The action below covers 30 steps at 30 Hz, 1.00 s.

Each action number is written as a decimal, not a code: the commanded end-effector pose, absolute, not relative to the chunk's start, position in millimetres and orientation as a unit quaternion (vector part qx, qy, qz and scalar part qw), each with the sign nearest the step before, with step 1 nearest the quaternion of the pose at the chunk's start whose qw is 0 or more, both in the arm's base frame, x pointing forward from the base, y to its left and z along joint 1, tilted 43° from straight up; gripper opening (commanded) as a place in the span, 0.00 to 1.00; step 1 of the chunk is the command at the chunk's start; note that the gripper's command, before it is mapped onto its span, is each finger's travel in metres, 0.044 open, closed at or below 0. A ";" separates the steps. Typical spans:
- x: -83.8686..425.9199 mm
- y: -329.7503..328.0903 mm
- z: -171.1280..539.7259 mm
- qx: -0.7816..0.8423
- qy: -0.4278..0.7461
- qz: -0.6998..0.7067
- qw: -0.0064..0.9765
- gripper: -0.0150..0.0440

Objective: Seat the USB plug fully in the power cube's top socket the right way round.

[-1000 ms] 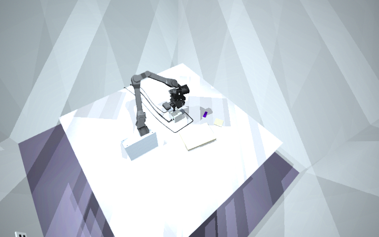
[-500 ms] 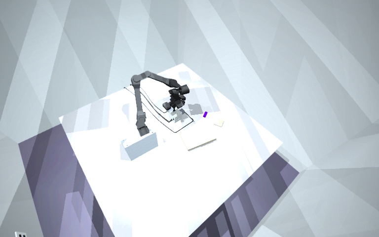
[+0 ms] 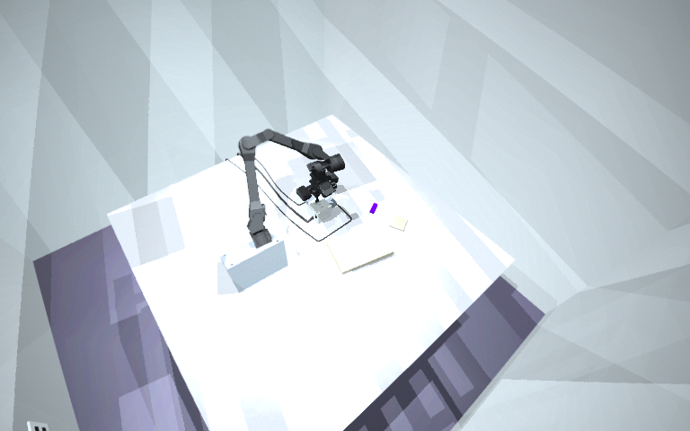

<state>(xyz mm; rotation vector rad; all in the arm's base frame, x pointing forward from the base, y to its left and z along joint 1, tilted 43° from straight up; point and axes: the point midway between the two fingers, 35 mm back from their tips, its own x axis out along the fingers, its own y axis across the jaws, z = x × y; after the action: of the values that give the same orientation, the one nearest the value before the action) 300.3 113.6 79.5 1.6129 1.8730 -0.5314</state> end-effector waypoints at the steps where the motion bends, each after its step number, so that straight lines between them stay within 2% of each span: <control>1: 299.5 116.2 78.2 0.606 0.708 -0.199 0.301 0.25; 25: 299.5 116.2 78.2 0.606 0.708 -0.199 0.301 0.25; 28: 300.4 113.7 79.3 0.608 0.706 -0.200 0.302 0.39; 30: 300.4 113.7 79.3 0.608 0.706 -0.200 0.302 0.42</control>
<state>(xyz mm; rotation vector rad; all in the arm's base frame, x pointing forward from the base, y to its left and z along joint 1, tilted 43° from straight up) 300.1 114.3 78.8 1.6109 1.8745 -0.5306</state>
